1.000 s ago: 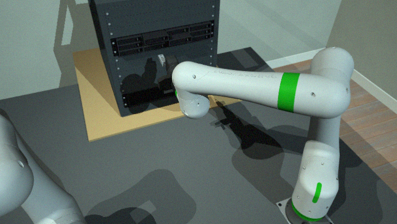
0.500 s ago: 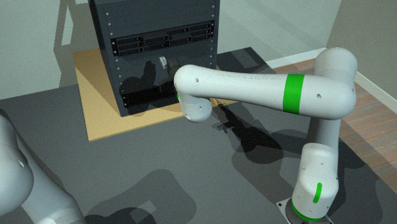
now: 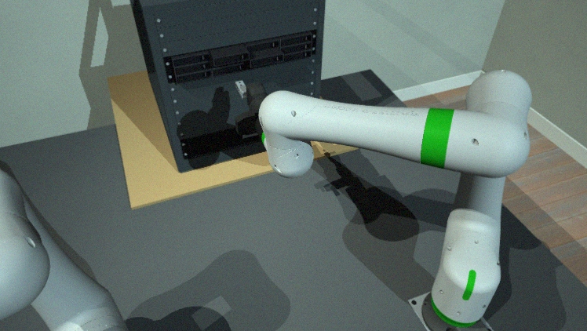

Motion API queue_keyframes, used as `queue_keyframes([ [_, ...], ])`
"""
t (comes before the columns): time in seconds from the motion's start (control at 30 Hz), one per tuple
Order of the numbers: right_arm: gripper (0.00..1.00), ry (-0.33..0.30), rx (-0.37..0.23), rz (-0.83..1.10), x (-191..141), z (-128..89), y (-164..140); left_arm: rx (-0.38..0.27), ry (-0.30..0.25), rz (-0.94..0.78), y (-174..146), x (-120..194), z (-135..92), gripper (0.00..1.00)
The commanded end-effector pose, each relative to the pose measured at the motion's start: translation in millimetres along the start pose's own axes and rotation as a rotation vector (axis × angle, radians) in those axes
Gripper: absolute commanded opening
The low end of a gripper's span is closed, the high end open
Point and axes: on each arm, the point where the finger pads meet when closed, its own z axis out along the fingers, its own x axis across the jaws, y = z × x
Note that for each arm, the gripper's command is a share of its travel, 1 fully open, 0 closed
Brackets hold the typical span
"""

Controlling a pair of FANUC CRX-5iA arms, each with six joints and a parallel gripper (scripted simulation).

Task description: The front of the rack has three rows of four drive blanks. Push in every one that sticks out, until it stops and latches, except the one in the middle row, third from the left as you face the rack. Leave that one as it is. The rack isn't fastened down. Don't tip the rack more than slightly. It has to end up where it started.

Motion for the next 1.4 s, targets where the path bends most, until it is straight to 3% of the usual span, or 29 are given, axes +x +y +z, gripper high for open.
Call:
queue_keyframes([
  [0.0,0.0,0.001,0.0,0.001,19,0,0,-0.002,0.0,0.0,0,0,-1,1.0],
  [0.2,0.0,0.001,0.0,0.001,45,0,0,-0.002,0.0,0.0,0,0,-1,1.0],
  [0.47,0.0,0.001,0.0,0.001,47,2,0,-0.002,0.0,0.0,0,0,-1,1.0],
  [0.87,0.0,0.001,0.0,0.001,47,54,0,-0.002,0.0,0.0,0,0,-1,1.0],
  [1.37,0.0,0.001,0.0,0.001,47,55,0,-0.002,0.0,0.0,0,0,-1,1.0],
])
